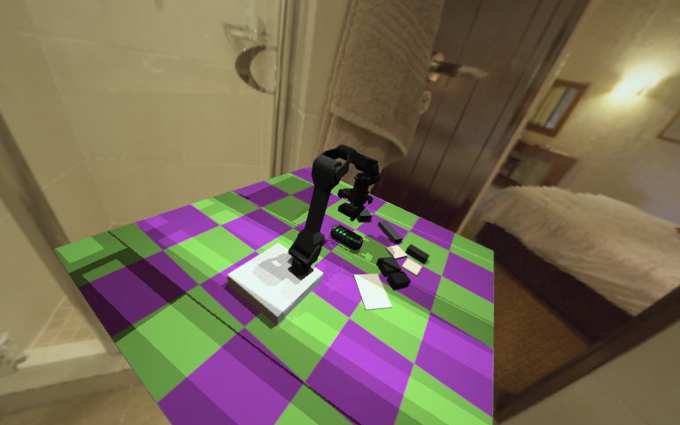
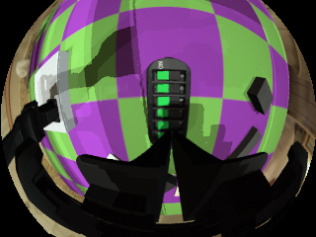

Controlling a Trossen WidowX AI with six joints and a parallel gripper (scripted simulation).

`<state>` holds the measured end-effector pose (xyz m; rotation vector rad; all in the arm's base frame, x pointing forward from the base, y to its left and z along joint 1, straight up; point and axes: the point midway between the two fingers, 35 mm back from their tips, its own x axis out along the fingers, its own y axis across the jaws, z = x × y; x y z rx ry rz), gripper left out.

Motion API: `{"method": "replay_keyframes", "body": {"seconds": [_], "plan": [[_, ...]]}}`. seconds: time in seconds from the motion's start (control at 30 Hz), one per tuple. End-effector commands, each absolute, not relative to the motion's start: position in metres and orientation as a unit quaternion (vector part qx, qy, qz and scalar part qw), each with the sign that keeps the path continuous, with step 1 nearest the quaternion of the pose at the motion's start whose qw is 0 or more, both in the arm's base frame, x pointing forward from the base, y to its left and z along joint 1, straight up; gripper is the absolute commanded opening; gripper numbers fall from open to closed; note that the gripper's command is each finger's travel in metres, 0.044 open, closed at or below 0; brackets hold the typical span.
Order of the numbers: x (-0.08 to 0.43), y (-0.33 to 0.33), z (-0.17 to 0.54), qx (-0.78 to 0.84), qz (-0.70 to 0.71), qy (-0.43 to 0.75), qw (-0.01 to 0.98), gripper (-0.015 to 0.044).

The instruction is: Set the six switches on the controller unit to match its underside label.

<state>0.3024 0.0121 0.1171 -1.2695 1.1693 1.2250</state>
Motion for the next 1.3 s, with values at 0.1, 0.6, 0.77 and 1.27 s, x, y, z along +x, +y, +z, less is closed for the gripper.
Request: {"method": "replay_keyframes", "body": {"seconds": [0.1, 0.6, 0.77, 1.27], "plan": [[0.302, 0.012, 0.117, -0.523, 0.504, 0.481, 0.49, 0.0131], [0.302, 0.012, 0.116, -0.523, 0.505, 0.481, 0.49, 0.0414], [0.282, 0.013, 0.086, -0.522, 0.507, 0.479, 0.49, 0.0282], [0.257, 0.014, 0.054, -0.522, 0.51, 0.477, 0.489, 0.0]]}}
